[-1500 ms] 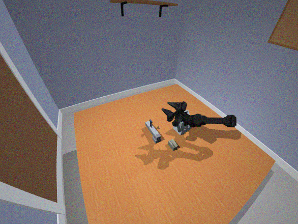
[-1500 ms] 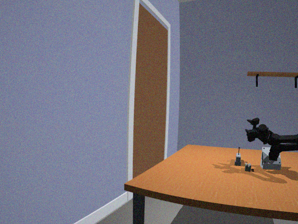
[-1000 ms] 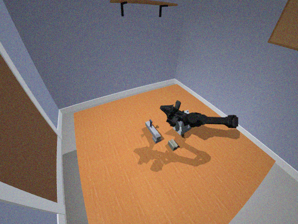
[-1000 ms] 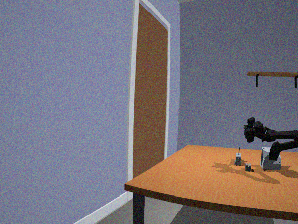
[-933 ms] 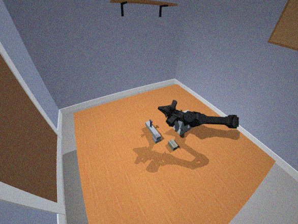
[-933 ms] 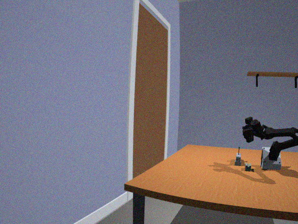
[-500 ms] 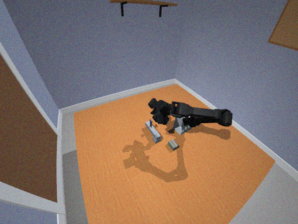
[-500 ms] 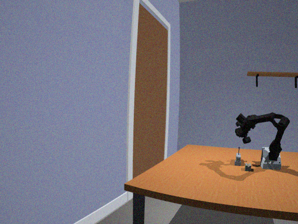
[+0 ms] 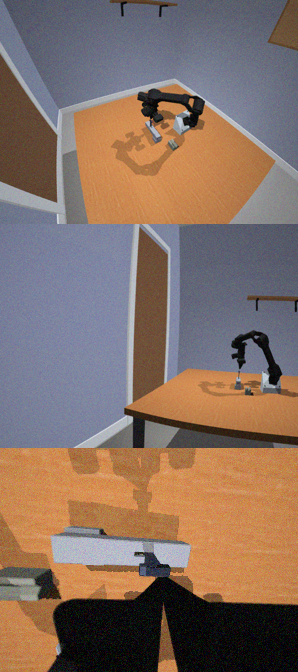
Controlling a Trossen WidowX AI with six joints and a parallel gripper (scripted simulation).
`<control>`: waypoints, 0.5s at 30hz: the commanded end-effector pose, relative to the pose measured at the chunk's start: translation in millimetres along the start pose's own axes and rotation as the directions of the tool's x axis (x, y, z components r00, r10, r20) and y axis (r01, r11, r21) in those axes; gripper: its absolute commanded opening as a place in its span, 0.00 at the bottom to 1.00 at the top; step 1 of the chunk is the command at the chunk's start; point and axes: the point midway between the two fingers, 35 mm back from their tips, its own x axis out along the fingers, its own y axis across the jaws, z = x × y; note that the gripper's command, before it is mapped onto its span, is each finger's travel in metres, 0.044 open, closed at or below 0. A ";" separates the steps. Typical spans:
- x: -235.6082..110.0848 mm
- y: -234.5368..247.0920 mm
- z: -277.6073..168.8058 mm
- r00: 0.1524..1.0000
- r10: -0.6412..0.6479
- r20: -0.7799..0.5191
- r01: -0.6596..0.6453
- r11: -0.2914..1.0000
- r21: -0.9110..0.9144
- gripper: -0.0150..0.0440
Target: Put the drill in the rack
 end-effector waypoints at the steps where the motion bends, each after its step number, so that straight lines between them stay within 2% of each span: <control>1: 4.7 -0.3 2.3 0.993 0.119 0.004 -0.119 0.989 0.083 0.25; 15: 18.4 1.9 3.8 0.993 0.119 0.004 -0.119 0.989 0.083 0.25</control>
